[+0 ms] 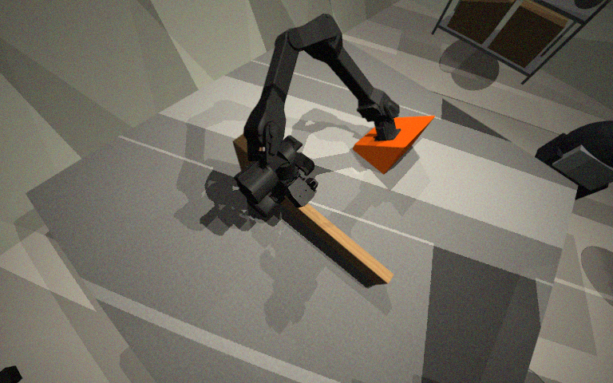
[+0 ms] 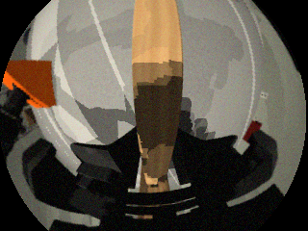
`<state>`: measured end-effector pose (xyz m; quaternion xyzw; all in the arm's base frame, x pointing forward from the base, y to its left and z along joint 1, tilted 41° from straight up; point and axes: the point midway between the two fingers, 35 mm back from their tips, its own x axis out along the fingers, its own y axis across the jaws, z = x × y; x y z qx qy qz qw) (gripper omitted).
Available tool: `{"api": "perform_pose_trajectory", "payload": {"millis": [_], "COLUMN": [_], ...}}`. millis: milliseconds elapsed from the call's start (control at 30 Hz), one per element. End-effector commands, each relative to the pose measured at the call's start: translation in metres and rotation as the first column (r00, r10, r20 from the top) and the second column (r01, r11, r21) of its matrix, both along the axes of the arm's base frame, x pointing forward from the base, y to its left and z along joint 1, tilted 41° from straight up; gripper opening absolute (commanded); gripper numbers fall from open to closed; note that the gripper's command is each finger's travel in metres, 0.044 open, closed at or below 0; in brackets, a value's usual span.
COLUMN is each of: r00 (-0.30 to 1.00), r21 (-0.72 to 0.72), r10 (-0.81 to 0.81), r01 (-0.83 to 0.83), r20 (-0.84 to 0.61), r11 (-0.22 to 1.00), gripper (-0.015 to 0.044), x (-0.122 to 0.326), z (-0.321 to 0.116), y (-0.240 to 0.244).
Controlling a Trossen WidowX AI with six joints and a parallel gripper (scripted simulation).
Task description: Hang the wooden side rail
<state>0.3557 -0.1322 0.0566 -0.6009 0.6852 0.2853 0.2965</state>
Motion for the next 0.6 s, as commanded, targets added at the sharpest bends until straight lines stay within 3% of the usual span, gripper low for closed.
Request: {"api": "perform_pose_trajectory", "payload": {"millis": [0,567], "r00": [1.0,1.0], "r21": [0.0,-0.001], "r10": [0.009,0.009], "r01": [-0.009,-0.009], "r20": [0.014,0.015], "r11": [1.0,1.0], "gripper": [0.0,0.0], "x": [0.0023,0.0038], "z": [0.0052,0.0064], "y": [0.0018,0.0001]}}
